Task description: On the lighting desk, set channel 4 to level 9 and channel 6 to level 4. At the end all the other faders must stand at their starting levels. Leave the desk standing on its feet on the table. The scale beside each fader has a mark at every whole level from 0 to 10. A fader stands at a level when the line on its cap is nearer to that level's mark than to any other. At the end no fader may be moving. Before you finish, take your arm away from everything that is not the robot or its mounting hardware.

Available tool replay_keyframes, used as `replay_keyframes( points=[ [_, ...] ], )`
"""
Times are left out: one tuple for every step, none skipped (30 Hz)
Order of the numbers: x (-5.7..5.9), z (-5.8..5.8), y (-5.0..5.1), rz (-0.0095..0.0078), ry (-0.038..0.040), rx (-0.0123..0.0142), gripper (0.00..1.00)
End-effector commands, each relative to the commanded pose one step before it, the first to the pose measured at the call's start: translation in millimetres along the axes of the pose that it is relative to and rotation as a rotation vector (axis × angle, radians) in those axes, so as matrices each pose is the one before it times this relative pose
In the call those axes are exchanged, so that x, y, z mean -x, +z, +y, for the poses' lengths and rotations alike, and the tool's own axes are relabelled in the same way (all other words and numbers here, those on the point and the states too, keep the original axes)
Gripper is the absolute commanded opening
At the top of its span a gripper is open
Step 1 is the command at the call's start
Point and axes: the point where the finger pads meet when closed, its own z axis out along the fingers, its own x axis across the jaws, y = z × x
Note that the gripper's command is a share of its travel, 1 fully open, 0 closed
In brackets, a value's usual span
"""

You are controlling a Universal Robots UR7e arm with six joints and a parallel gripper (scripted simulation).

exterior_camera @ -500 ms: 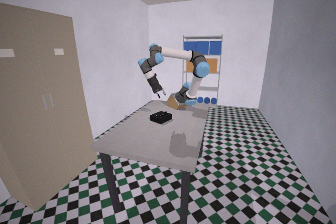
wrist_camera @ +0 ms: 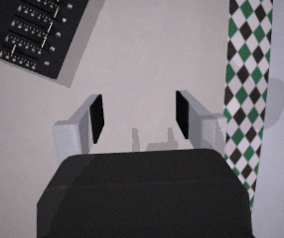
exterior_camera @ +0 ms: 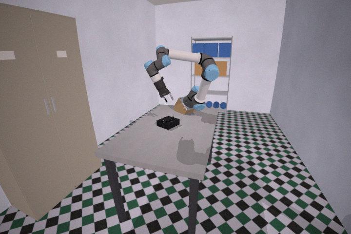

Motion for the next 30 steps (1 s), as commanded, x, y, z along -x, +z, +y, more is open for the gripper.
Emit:
replay_keyframes(
  points=[
    [-0.07, 0.02, -0.46, -0.00092, -0.00038, 0.00056, 1.0],
    [0.0, 0.0, 0.0, 0.0, 0.0, 0.0, 1.0],
    [0.01, -0.01, 0.01, -0.00005, 0.00001, 0.00001, 1.0],
    [0.07, -0.09, 0.04, -0.00034, 0.00005, 0.00005, 1.0],
    [0.18, -0.23, 0.1, -0.00088, 0.00014, 0.00013, 1.0],
    [0.34, -0.43, 0.19, -0.00163, 0.00026, 0.00025, 1.0],
    [0.54, -0.67, 0.3, -0.00255, 0.00041, 0.00039, 1.0],
    [0.76, -0.95, 0.43, -0.00362, 0.00058, 0.00055, 1.0],
    [1.0, -1.26, 0.58, -0.00479, 0.00078, 0.00074, 1.0],
    [1.26, -1.58, 0.74, -0.00605, 0.00099, 0.00095, 1.0],
    [1.52, -1.93, 0.92, -0.00735, 0.00122, 0.00117, 1.0],
    [1.78, -2.27, 1.11, -0.00868, 0.00146, 0.00141, 1.0],
    [2.03, -2.62, 1.3, -0.01001, 0.00171, 0.00167, 1.0],
    [2.27, -2.96, 1.51, -0.01131, 0.00197, 0.00193, 1.0],
    [2.49, -3.29, 1.72, -0.01257, 0.00223, 0.00221, 1.0],
    [2.68, -3.6, 1.94, -0.01376, 0.0025, 0.00249, 1.0],
    [2.85, -3.89, 2.16, -0.01487, 0.00276, 0.00278, 1.0],
    [0.0, 0.0, 0.0, 0.0, 0.0, 0.0, 1.0],
    [0.0, 0.0, 0.0, 0.0, 0.0, 0.0, 1.0],
    [2.98, -4.15, 2.37, -0.01588, 0.00302, 0.00306, 1.0],
    [3.08, -4.39, 2.58, -0.01677, 0.00327, 0.00335, 1.0],
    [3.15, -4.59, 2.78, -0.01754, 0.0035, 0.00362, 1.0],
    [3.18, -4.75, 2.96, -0.01818, 0.00372, 0.00387, 1.0],
    [3.17, -4.88, 3.12, -0.01866, 0.00391, 0.00411, 1.0],
    [0.0, 0.0, 0.0, 0.0, 0.0, 0.0, 1.0],
    [3.13, -4.96, 3.26, -0.019, 0.00408, 0.00433, 1.0],
    [3.05, -5.01, 3.37, -0.01918, 0.00422, 0.00451, 1.0],
    [0.0, 0.0, 0.0, 0.0, 0.0, 0.0, 1.0],
    [2.95, -5.01, 3.46, -0.0192, 0.00432, 0.00465, 1.0],
    [2.82, -4.98, 3.5, -0.01905, 0.00438, 0.00476, 1.0]
  ],
)
